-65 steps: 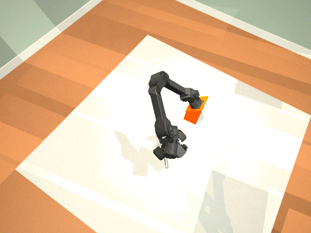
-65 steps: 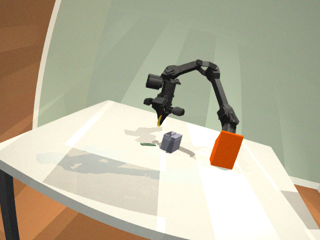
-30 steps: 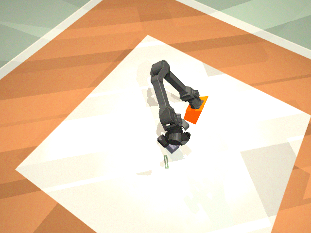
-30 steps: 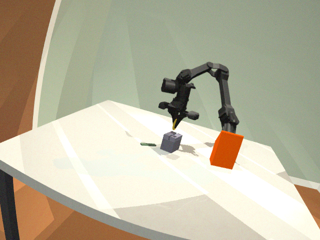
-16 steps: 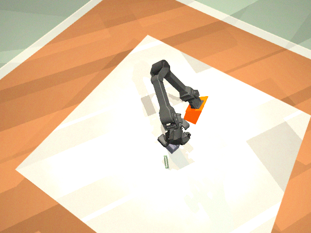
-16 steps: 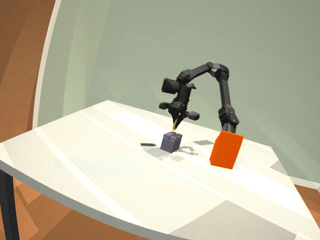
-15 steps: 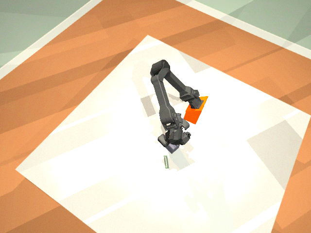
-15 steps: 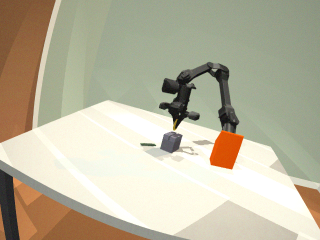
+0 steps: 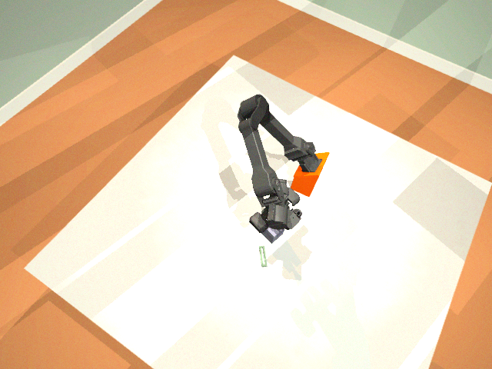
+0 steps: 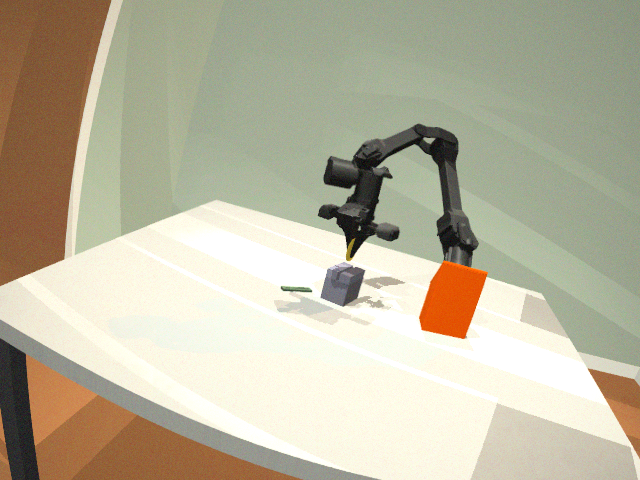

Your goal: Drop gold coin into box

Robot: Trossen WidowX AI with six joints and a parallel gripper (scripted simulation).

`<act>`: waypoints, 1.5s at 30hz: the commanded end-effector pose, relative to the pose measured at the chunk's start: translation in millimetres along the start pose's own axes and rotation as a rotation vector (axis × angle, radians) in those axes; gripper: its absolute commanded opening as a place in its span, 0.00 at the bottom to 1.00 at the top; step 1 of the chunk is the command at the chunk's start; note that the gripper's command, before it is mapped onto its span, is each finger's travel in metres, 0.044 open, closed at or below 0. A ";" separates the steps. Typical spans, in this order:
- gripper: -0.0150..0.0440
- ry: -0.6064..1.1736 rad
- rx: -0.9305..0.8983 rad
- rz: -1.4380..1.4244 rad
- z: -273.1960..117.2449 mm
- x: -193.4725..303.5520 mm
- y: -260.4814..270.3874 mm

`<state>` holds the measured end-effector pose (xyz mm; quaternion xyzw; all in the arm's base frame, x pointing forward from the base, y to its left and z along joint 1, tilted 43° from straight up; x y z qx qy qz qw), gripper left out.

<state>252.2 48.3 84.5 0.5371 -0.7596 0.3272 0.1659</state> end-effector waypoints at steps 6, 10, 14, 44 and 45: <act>0.25 0.001 0.000 -0.006 5.1 1.0 1.1; 0.25 0.001 0.000 -0.005 7.1 1.4 0.9; 0.25 0.001 0.000 -0.004 9.0 1.5 0.5; 0.53 -0.003 -0.001 -0.002 16.8 0.6 0.6; 0.53 -0.003 -0.001 -0.002 16.8 0.6 0.6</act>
Point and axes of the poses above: the point midway between the two fingers, 35 mm back from their tips, its own z axis out along the fingers, its own y axis across the jaws, x = y × z, the point moved 7 cm from there along -z, back along the fingers, and after that the axes turned 5 degrees about z, right-handed, at the moved point
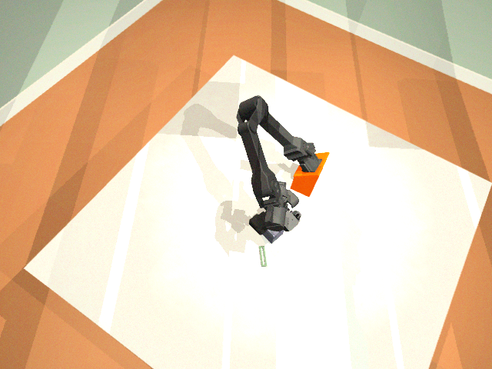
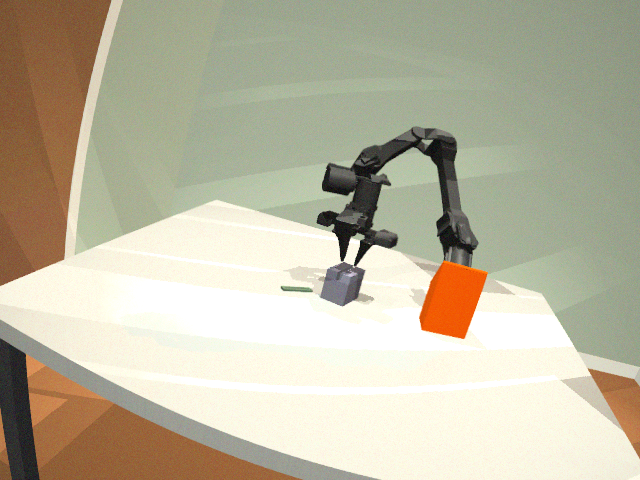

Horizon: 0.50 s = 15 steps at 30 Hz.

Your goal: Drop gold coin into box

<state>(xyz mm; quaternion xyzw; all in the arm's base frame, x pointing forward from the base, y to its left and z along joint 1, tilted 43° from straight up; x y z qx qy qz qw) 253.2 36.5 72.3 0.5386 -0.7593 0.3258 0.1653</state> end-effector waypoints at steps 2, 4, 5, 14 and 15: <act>0.53 0.000 0.000 0.001 -0.1 0.1 0.0; 0.53 0.000 0.000 0.001 -0.1 0.1 0.0; 0.57 0.000 0.000 0.001 -0.9 0.0 0.0; 0.97 0.003 0.001 -0.002 -43.4 0.8 0.8; 1.00 0.004 0.002 -0.003 -52.5 1.7 1.5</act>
Point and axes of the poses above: the point midway between the two fingers, 35 mm back from their tips, its own z axis out along the fingers, its own y axis across the jaws, x = y × z, the point moved 7 cm from there along -z, back along the fingers, and after that the axes turned 5 degrees about z, right-handed, at the moved point
